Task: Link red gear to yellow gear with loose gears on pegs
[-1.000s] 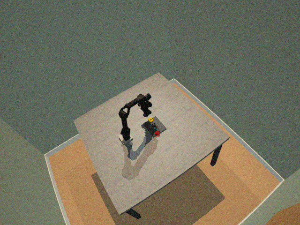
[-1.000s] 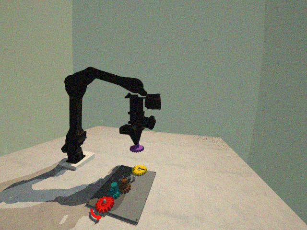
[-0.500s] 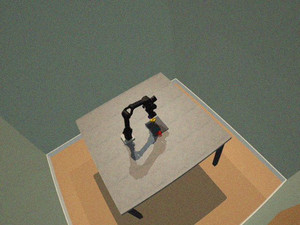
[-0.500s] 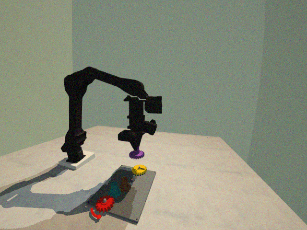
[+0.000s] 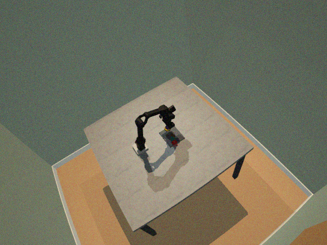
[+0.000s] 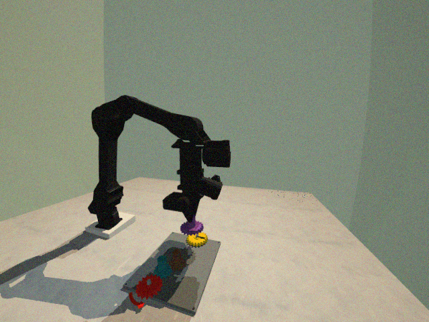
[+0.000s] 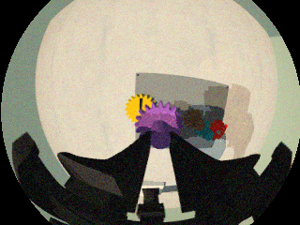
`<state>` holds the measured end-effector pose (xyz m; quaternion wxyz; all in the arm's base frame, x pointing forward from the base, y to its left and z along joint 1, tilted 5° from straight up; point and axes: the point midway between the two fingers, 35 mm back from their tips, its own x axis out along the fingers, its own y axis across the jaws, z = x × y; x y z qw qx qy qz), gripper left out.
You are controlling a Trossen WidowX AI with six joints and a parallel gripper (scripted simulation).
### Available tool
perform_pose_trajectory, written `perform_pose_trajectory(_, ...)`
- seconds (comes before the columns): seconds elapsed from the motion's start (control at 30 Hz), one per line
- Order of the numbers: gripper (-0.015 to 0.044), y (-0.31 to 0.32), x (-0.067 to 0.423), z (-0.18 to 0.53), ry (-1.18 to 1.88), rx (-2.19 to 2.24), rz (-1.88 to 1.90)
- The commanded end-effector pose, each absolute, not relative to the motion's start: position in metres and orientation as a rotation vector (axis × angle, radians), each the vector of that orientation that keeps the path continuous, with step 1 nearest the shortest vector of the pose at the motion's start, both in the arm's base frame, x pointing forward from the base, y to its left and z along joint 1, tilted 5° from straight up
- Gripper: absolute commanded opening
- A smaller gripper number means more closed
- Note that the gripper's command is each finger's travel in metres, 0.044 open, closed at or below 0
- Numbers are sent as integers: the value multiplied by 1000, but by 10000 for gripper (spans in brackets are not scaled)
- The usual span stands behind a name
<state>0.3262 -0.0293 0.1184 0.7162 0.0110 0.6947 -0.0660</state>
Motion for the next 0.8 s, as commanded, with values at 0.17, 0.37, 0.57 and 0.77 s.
perform_pose_trajectory(0.17, 0, -51, 327, 112, 1539, 10, -144)
perform_pose_trajectory(0.37, 0, -57, 327, 112, 1539, 8, -143)
perform_pose_trajectory(0.57, 0, -57, 326, 113, 1539, 8, -143)
perform_pose_trajectory(0.77, 0, -57, 326, 113, 1538, 19, -153)
